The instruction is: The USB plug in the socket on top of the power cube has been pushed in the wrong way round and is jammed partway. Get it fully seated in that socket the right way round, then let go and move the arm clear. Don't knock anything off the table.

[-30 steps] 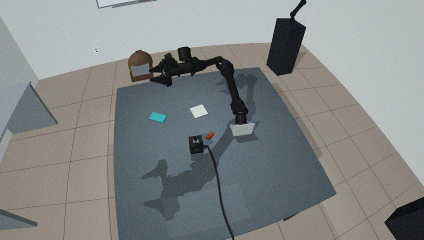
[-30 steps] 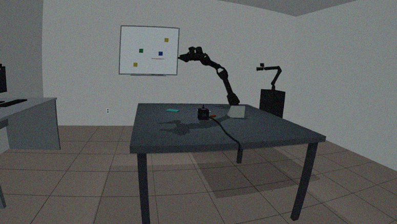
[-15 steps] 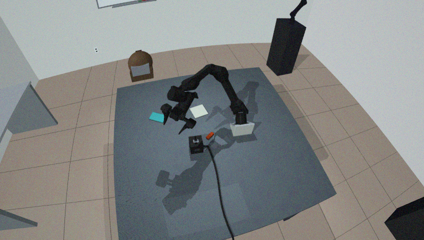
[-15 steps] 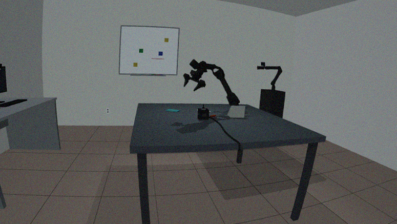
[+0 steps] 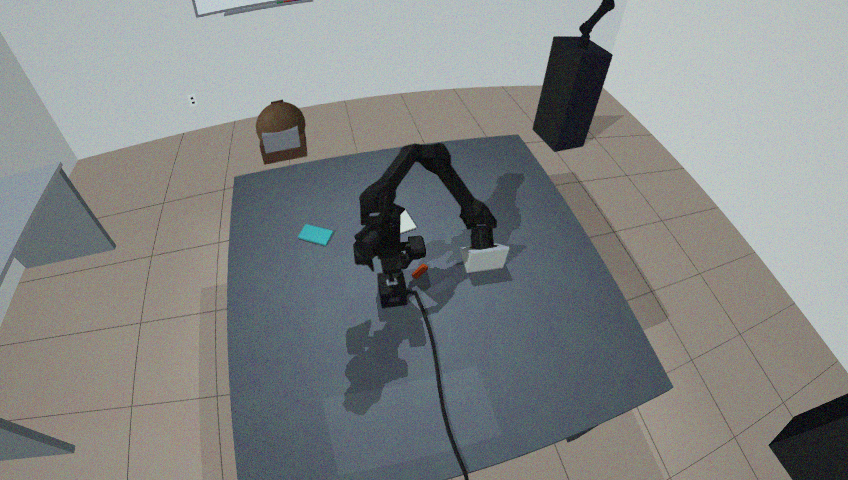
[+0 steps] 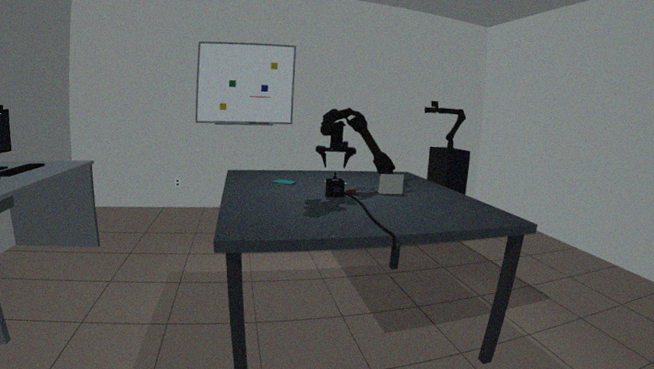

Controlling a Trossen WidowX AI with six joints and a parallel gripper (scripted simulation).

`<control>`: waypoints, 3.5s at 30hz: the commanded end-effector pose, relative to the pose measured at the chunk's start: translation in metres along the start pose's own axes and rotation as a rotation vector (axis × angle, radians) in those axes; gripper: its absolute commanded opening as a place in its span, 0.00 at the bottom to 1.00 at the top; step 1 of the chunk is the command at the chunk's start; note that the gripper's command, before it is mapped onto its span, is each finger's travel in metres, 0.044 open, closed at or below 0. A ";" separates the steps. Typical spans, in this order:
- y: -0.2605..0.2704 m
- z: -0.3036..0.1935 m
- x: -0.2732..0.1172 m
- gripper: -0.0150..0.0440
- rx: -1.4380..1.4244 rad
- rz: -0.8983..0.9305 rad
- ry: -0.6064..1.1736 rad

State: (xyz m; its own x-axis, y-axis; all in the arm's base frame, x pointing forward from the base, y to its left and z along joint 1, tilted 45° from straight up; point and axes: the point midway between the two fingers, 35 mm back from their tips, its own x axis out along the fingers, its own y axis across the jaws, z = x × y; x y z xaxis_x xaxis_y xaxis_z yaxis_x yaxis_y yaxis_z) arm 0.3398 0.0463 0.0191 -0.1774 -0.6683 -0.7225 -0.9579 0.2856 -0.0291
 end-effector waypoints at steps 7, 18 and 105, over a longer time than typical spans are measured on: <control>0.002 0.000 0.005 1.00 -0.009 0.007 0.003; 0.002 0.000 0.016 1.00 -0.009 0.007 0.003; 0.003 0.000 0.003 0.25 -0.007 0.011 0.000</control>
State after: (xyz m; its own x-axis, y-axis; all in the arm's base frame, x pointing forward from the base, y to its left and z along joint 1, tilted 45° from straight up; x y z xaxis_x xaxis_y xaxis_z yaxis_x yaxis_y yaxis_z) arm 0.3364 0.0433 0.0158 -0.1868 -0.6681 -0.7202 -0.9583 0.2853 -0.0161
